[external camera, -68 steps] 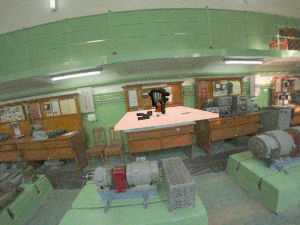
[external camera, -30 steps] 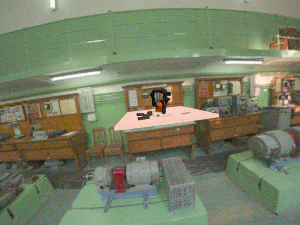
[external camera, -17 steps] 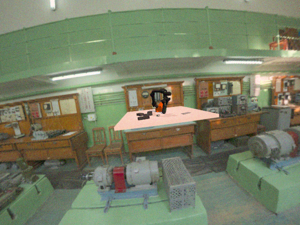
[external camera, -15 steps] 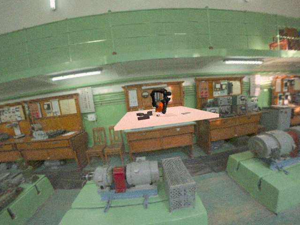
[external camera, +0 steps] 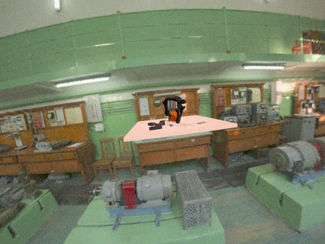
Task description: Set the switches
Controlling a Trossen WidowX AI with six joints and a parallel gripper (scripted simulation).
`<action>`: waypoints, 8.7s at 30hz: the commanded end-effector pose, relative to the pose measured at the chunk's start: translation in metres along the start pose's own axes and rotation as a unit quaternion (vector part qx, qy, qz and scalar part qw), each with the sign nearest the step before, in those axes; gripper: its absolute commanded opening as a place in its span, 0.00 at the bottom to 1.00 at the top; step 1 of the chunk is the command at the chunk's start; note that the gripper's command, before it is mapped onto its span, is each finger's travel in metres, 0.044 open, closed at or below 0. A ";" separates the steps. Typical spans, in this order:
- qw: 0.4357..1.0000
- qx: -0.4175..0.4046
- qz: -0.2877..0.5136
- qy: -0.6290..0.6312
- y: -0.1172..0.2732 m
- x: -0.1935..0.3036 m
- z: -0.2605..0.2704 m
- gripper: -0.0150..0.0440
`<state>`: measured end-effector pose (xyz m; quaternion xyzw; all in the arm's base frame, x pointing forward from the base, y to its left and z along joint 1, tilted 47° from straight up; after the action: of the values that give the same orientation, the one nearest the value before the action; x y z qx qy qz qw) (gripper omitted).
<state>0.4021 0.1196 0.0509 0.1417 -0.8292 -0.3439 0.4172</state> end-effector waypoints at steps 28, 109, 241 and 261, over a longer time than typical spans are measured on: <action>1.000 -0.006 -0.002 0.000 -0.017 -0.021 -0.006 0.82; 1.000 -0.005 -0.002 -0.001 -0.060 -0.066 -0.017 0.83; 0.998 0.015 -0.006 -0.066 -0.068 -0.031 -0.002 0.82; 0.721 0.151 -0.137 -0.662 -0.041 -0.028 0.052 0.25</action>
<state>0.3956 0.1189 -0.0136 0.0660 -0.9494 -0.2988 -0.0706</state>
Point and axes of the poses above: the point midway between the two fingers, 35 mm back from their tips, its own y axis back along the fingers, its own z axis across the jaws, x = y × z, the point moved 7 cm from there along y, back along the fingers, and after that the axes turned 13 degrees about y, right-handed, at the moved point
